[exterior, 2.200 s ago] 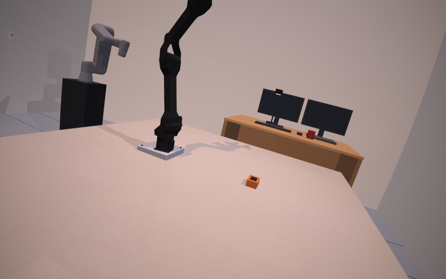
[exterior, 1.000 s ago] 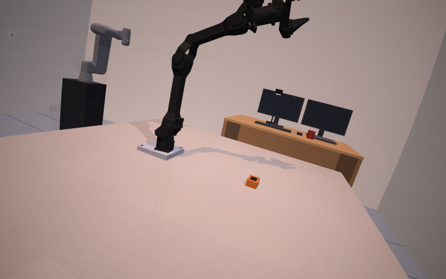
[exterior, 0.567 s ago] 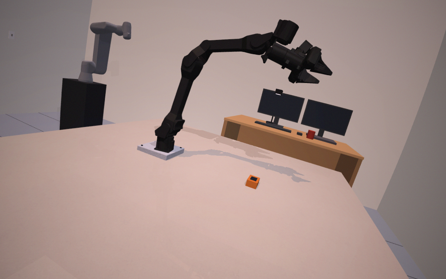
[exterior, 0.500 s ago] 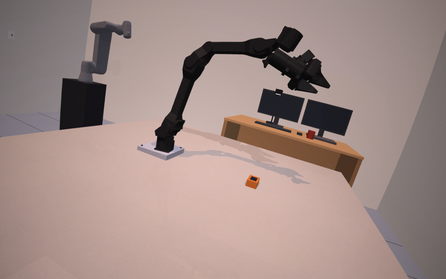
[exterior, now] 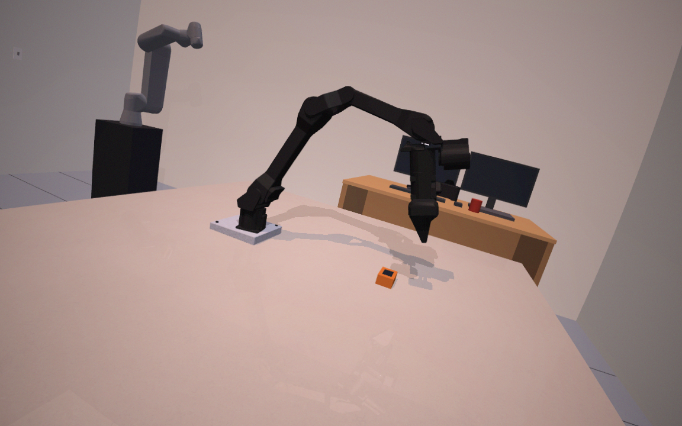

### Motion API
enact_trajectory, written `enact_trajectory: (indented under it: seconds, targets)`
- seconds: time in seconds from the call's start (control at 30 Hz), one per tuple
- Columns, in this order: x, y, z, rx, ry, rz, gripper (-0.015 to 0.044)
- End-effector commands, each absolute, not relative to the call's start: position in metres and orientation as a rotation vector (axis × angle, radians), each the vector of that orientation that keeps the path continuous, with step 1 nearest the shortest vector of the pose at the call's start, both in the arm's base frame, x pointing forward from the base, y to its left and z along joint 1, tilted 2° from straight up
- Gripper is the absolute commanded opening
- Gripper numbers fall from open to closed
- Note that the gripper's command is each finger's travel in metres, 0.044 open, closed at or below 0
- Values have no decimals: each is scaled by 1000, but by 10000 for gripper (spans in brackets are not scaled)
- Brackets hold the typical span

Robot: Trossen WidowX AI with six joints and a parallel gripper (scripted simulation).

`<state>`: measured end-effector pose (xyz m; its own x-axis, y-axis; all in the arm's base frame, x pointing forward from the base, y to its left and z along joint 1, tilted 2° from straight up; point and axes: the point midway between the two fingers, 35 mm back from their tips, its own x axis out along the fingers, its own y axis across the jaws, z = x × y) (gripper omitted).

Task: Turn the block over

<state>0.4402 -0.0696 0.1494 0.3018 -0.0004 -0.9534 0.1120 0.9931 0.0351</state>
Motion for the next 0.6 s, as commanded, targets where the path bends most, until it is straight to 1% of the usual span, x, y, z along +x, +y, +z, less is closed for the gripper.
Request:
enact_trajectory:
  seconds: [0.0,0.07,0.27,0.4,0.57]
  targets:
    - [401,-65,109,147,1518,-145,440]
    - [394,-65,103,153,1561,-157,440]
    - [394,-65,101,153,1561,-157,440]
    - [394,-65,70,153,1561,-157,440]
    - [394,-65,67,153,1561,-157,440]
